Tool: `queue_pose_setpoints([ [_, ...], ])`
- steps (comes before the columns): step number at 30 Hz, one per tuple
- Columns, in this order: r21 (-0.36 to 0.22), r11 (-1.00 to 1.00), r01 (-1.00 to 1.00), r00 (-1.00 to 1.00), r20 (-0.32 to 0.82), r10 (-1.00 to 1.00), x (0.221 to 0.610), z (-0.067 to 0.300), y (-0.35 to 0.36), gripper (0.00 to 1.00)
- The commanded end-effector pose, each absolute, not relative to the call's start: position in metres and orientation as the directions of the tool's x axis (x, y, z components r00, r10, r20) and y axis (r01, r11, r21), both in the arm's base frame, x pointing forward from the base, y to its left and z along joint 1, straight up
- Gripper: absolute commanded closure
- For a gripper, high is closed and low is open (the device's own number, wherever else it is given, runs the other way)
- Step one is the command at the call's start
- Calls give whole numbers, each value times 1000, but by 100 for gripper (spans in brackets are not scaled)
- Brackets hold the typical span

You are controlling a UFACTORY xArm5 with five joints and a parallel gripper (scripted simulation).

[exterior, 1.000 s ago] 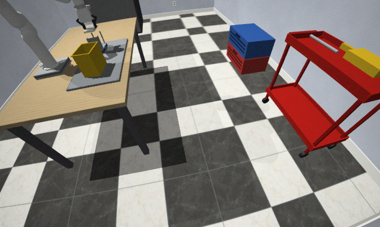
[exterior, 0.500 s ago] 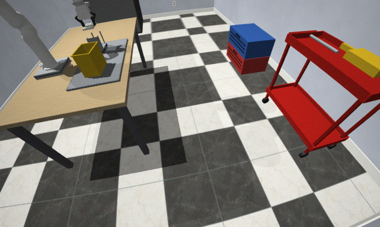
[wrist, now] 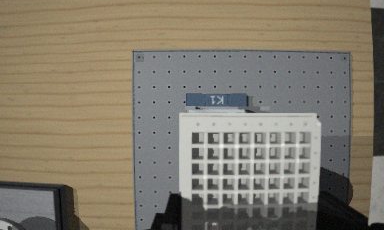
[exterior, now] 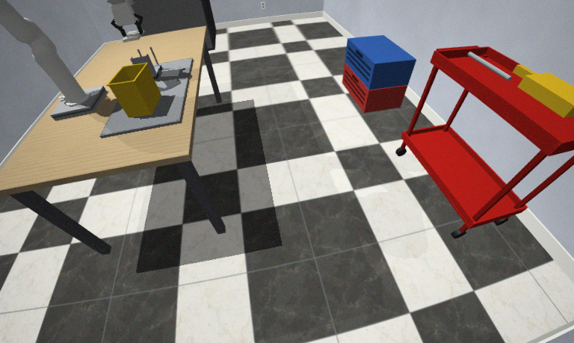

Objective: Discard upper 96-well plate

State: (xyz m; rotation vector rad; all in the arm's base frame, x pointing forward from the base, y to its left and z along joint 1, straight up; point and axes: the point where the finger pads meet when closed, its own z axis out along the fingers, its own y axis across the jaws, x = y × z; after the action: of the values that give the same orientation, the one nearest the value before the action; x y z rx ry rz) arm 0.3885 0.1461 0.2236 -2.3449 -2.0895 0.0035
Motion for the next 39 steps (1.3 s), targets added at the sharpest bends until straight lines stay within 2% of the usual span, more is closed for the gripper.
queue_pose_setpoints([
  [1,2,-115,993,115,1,993,389,233,146,100],
  [15,2,-115,993,115,1,993,389,233,146,100],
  [18,1,-213,977,213,1,977,390,232,136,100],
  [39,2,-216,976,216,1,976,390,229,73,100],
])
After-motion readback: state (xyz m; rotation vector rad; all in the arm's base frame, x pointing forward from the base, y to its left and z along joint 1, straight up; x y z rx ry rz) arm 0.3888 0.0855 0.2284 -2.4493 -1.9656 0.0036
